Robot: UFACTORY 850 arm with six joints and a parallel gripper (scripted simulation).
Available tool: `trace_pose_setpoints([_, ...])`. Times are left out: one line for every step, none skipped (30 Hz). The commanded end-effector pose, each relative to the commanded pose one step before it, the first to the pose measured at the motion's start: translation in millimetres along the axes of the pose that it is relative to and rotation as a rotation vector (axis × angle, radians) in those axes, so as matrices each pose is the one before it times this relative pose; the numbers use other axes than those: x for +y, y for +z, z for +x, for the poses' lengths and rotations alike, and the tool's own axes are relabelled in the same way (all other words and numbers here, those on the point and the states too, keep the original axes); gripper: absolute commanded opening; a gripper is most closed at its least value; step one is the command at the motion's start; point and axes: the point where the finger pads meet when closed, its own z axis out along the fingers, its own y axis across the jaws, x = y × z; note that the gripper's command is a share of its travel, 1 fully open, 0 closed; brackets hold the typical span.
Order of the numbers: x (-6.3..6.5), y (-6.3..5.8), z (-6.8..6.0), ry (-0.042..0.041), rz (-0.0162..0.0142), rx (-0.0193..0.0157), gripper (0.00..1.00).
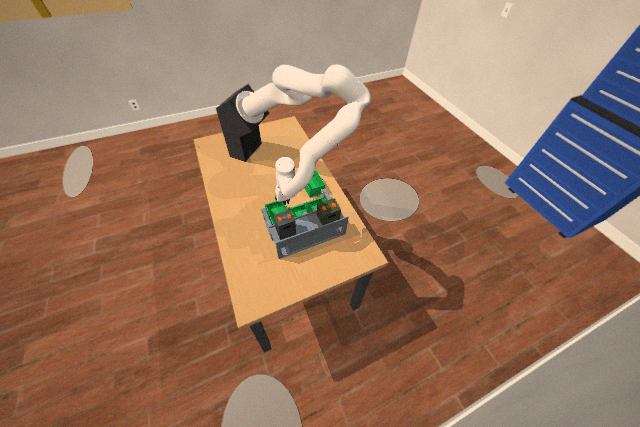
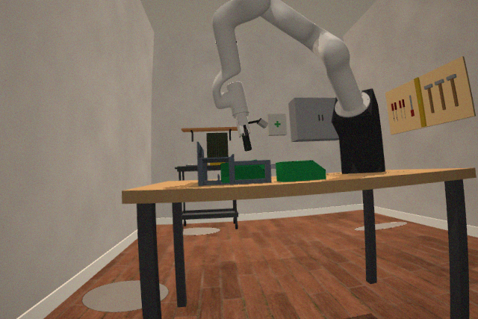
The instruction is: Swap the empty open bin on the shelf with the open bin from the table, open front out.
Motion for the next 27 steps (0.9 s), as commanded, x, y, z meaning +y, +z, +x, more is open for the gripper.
trace_pose_setpoints([-0.14,-3.96,0.03,-0.00029,0.00047,-0.00105,0.10])
trace_pose_setpoints([0.00,-1.21,0.19,0.00000,0.00000,0.00000,0.10])
trace_pose_setpoints([0.00,-1.16,0.18,0.00000,0.00000,0.00000,0.10])
trace_pose_setpoints([0.00,-1.11,0.18,0.00000,0.00000,0.00000,0.10])
trace_pose_setpoints([0.00,-1.06,0.17,0.00000,0.00000,0.00000,0.10])
trace_pose_setpoints([0.00,-1.01,0.16,0.00000,0.00000,0.00000,0.10])
trace_pose_setpoints([0.00,-0.95,0.15,0.00000,0.00000,0.00000,0.10])
trace_pose_setpoints([0.00,-0.90,0.14,0.00000,0.00000,0.00000,0.10])
trace_pose_setpoints([0.00,-0.84,0.14,0.00000,0.00000,0.00000,0.10])
trace_pose_setpoints([0.00,-0.79,0.13,0.00000,0.00000,0.00000,0.10])
trace_pose_setpoints([0.00,-0.74,0.12,0.00000,0.00000,0.00000,0.10])
trace_pose_setpoints([0.00,-0.68,0.11,0.00000,0.00000,0.00000,0.10])
trace_pose_setpoints([0.00,-0.63,0.10,0.00000,0.00000,0.00000,0.10])
trace_pose_setpoints([0.00,0.00,0.00,0.00000,0.00000,0.00000,0.10])
trace_pose_setpoints([0.00,0.00,0.00,0.00000,0.00000,0.00000,0.10])
trace_pose_setpoints([0.00,-0.58,0.09,0.00000,0.00000,0.00000,0.10])
trace_pose_setpoints([0.00,-0.52,0.08,0.00000,0.00000,0.00000,0.10])
trace_pose_setpoints([0.00,-0.47,0.08,0.00000,0.00000,0.00000,0.10])
trace_pose_setpoints([0.00,-0.42,0.07,0.00000,0.00000,0.00000,0.10])
trace_pose_setpoints([0.00,-0.38,0.06,0.00000,0.00000,0.00000,0.10])
trace_pose_setpoints([0.00,-0.33,0.05,0.00000,0.00000,0.00000,0.10])
trace_pose_setpoints([0.00,-0.29,0.05,0.00000,0.00000,0.00000,0.10])
trace_pose_setpoints([0.00,-0.24,0.04,0.00000,0.00000,0.00000,0.10])
trace_pose_setpoints([0.00,-0.20,0.03,0.00000,0.00000,0.00000,0.10])
trace_pose_setpoints([0.00,-0.17,0.03,0.00000,0.00000,0.00000,0.10])
trace_pose_setpoints([0.00,-0.13,0.02,0.00000,0.00000,0.00000,0.10])
trace_pose_setpoints([0.00,-0.10,0.02,0.00000,0.00000,0.00000,0.10])
